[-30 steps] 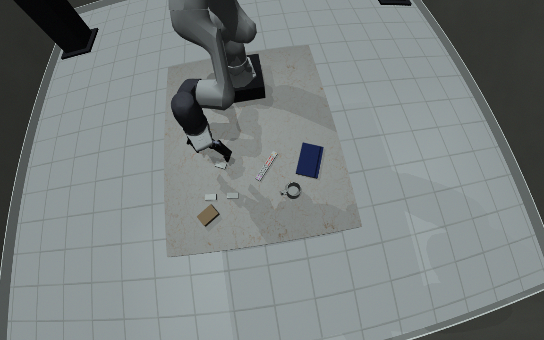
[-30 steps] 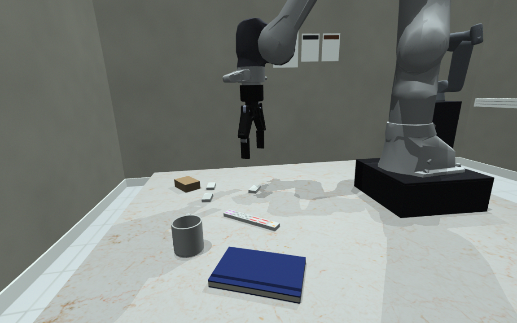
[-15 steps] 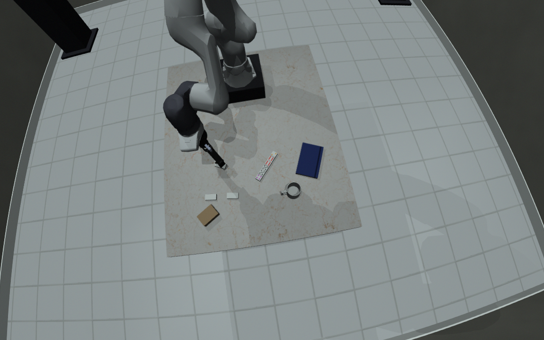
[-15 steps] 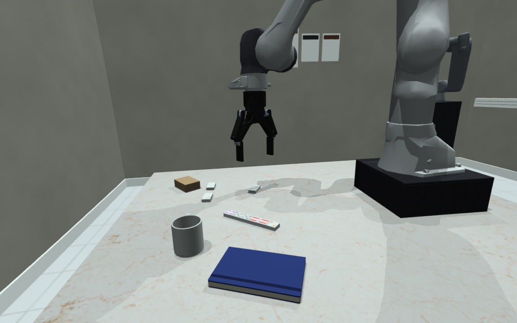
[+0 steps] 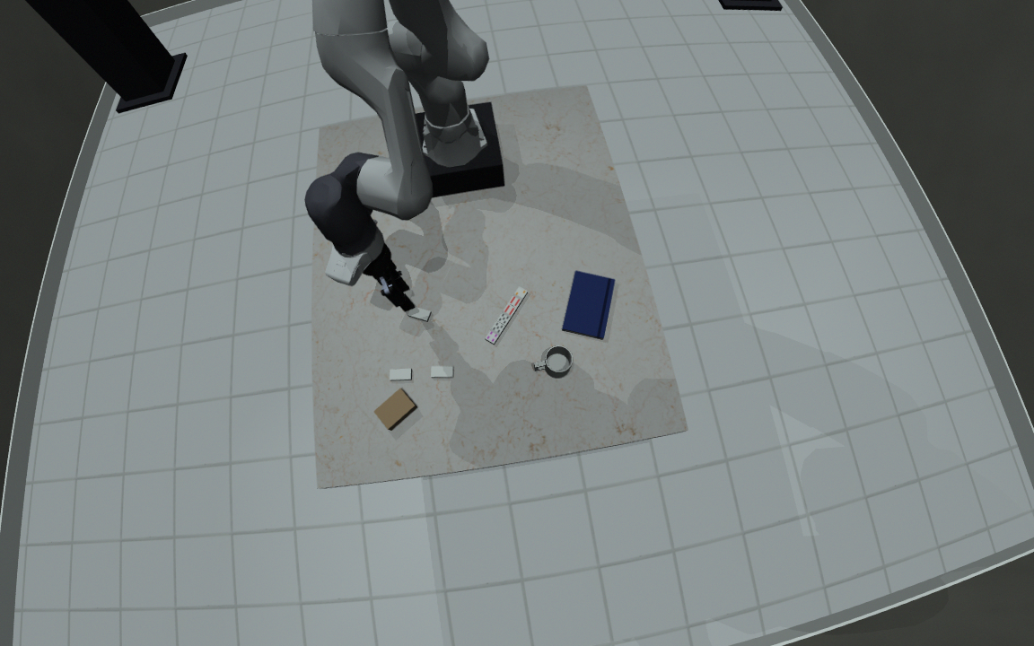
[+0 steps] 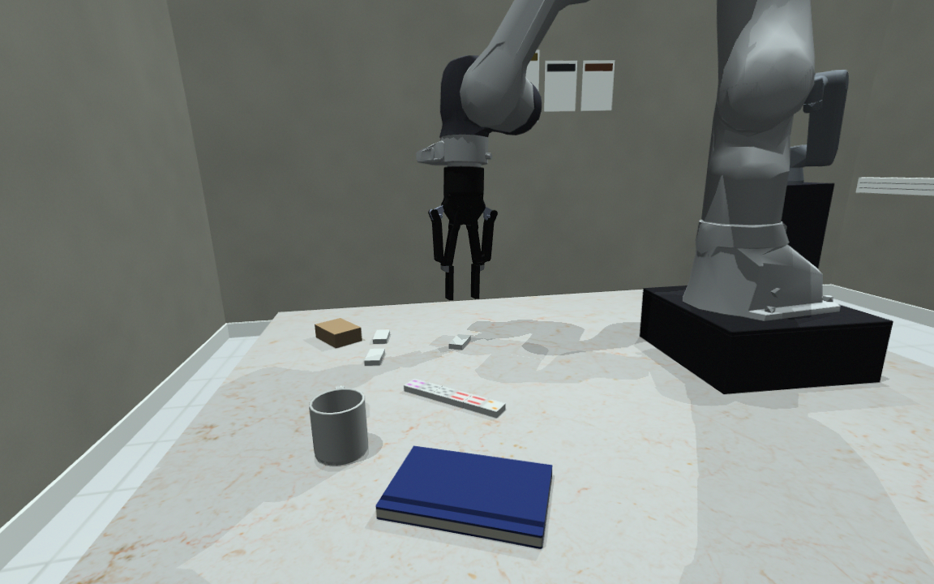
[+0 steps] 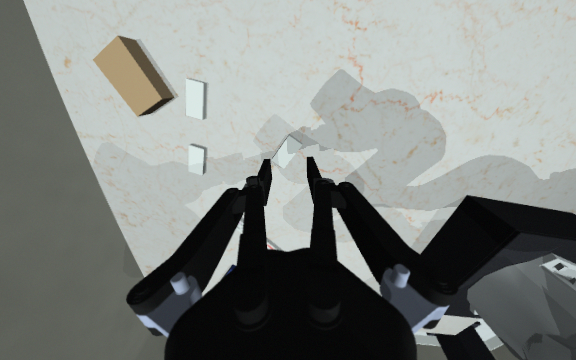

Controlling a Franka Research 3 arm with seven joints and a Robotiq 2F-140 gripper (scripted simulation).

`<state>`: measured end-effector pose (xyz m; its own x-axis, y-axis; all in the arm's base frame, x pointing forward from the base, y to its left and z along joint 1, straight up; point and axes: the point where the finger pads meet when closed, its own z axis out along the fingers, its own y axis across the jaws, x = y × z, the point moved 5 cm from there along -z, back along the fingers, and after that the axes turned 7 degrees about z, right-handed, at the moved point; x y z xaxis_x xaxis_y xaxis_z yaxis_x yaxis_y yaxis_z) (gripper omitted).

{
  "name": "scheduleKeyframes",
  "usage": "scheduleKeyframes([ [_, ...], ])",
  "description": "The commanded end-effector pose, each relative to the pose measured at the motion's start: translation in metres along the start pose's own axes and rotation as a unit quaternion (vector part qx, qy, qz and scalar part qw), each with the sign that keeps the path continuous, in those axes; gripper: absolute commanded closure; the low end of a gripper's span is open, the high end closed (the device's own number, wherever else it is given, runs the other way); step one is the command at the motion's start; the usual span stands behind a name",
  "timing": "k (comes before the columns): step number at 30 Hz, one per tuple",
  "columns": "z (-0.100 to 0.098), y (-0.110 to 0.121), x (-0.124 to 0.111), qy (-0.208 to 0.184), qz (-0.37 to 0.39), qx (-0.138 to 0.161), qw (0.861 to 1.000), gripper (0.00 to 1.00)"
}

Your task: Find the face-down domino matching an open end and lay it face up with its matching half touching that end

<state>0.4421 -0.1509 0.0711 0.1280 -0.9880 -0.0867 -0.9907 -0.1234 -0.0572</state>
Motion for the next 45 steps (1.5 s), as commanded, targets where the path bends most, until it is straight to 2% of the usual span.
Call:
scheduleKeyframes([
  [1,-0.001,-0.003,-0.001,0.02,0.138,-0.006,0.99,0.66],
  [8,-0.001,-0.004,-0.002,0.028,0.225,-0.005,0.974,0.66],
  [10,-0.001,-0.004,-0.002,0.028,0.225,-0.005,0.974,0.66],
  [11,-0.001,-0.004,-0.002,0.032,0.256,-0.006,0.966,0.66],
  [18,-0.001,-0.005,-0.003,0.048,0.328,-0.014,0.943,0.66],
  [32,0.001,-0.005,-0.003,0.048,0.328,-0.014,0.943,0.66],
  [45,0.013,-0.005,-0.002,0.048,0.328,-0.014,0.943,0.66],
])
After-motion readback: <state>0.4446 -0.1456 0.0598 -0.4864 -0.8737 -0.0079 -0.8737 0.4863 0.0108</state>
